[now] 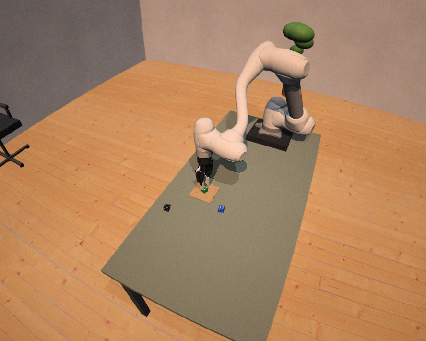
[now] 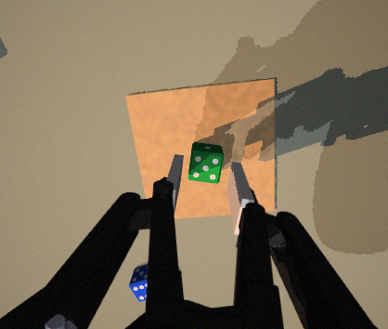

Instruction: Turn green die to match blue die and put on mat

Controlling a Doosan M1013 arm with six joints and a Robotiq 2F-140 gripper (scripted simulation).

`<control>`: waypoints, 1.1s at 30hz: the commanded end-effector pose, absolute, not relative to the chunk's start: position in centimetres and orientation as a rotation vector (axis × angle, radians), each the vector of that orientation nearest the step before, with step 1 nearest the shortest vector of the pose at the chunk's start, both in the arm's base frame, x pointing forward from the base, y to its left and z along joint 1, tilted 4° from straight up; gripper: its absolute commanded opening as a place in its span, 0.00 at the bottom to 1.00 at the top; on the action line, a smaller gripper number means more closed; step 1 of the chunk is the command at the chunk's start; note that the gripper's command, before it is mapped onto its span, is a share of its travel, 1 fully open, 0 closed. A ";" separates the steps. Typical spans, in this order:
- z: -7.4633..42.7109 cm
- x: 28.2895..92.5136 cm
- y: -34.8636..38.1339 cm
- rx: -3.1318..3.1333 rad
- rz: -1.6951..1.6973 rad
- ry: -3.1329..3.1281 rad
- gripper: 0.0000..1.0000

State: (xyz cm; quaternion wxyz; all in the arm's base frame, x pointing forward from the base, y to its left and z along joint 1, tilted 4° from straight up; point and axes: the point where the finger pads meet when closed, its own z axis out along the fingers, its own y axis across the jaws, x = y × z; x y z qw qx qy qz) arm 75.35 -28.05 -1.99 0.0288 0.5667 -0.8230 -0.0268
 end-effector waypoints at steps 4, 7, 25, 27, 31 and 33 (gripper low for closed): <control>-1.1 75.4 -28.1 1.748 -0.083 -2.539 0.35; -0.2 75.5 -28.1 1.748 -0.083 -2.539 0.35; 1.8 75.6 -28.0 1.734 -0.060 -2.514 0.35; 1.7 75.5 -27.9 1.711 -0.021 -2.475 0.35; 1.8 75.6 -27.8 1.657 0.089 -2.385 0.35; 1.8 75.7 -27.8 1.647 0.112 -2.369 0.35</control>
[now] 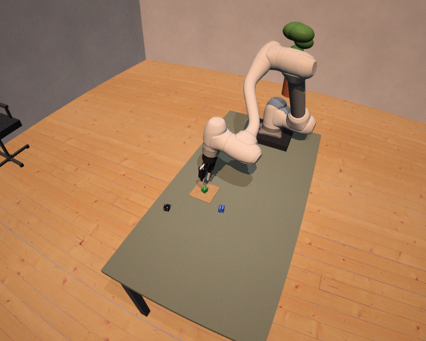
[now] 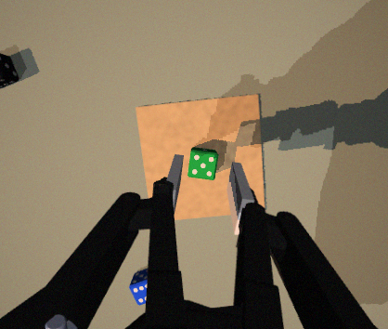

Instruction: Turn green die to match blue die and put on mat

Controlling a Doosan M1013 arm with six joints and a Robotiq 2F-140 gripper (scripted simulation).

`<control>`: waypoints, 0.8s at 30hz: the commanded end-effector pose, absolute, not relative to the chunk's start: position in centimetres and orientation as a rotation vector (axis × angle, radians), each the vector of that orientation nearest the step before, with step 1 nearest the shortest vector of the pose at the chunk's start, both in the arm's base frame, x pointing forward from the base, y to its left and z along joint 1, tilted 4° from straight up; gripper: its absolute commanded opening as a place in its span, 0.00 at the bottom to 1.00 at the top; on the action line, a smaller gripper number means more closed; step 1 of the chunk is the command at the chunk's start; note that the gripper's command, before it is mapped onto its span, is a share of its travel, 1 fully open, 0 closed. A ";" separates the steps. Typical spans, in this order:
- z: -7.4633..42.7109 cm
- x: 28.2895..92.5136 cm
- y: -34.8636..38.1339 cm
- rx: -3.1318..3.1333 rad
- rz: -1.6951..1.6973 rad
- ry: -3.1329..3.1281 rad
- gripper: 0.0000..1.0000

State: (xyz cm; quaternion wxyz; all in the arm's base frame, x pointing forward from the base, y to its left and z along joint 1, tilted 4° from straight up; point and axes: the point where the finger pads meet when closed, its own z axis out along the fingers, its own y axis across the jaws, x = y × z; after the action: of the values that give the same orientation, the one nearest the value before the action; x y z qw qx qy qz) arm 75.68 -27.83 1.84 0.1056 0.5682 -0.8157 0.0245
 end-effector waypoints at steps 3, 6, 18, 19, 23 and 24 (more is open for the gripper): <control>1.9 75.8 -27.7 1.637 0.137 -2.352 0.35; 1.8 75.9 -27.4 1.637 0.138 -2.352 0.35; 1.6 75.9 -27.1 1.528 0.308 -2.173 0.35; 1.7 76.0 -27.1 1.520 0.323 -2.161 0.35; 1.6 76.1 -26.8 1.516 0.331 -2.154 0.35; 1.5 76.1 -26.8 1.514 0.333 -2.150 0.35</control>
State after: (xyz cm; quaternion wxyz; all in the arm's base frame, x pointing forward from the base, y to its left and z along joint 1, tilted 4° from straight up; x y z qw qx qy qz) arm 76.10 -26.83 1.56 0.2409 0.5543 -0.7875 0.1209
